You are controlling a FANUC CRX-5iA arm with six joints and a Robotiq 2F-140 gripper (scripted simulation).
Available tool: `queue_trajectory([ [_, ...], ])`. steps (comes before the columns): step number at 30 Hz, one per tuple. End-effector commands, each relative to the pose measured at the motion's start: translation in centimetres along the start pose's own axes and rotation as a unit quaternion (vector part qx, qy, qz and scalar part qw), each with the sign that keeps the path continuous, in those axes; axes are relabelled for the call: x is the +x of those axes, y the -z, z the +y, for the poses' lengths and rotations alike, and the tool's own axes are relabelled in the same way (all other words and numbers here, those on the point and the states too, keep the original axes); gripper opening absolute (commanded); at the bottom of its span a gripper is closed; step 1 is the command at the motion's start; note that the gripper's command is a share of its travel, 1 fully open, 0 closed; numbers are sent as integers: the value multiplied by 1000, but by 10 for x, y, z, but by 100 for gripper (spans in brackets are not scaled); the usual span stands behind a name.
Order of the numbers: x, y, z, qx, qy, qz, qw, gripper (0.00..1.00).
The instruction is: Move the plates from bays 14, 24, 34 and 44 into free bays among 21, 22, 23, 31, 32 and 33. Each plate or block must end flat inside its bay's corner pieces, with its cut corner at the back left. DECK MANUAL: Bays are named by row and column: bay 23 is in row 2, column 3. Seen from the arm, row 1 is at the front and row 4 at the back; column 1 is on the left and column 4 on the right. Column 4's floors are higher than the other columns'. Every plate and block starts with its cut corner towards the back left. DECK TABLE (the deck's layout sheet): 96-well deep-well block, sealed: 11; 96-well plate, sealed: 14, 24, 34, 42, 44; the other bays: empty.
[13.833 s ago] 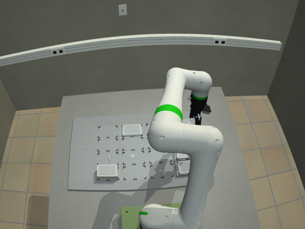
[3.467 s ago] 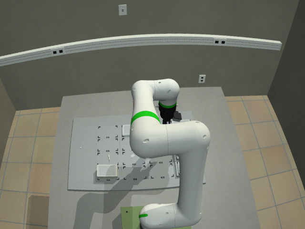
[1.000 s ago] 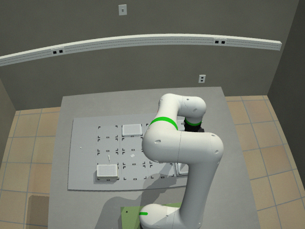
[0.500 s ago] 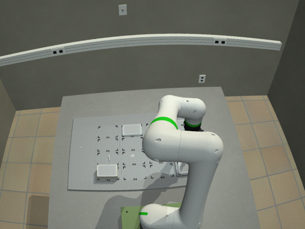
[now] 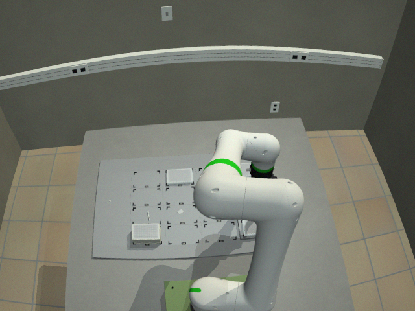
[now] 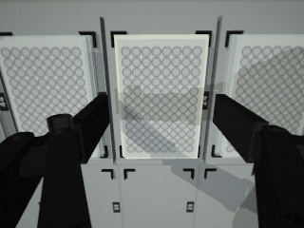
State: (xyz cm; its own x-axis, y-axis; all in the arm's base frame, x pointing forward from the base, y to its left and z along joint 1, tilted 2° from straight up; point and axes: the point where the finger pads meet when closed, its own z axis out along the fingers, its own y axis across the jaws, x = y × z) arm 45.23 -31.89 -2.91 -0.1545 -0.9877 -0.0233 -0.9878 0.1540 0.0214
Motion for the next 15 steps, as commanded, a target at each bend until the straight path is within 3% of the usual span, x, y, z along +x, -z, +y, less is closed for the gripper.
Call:
queue_trajectory([
  [1,0,-3,-1,1,0,1,1000,70],
  [15,0,-18,-1,1,0,1,1000,70],
])
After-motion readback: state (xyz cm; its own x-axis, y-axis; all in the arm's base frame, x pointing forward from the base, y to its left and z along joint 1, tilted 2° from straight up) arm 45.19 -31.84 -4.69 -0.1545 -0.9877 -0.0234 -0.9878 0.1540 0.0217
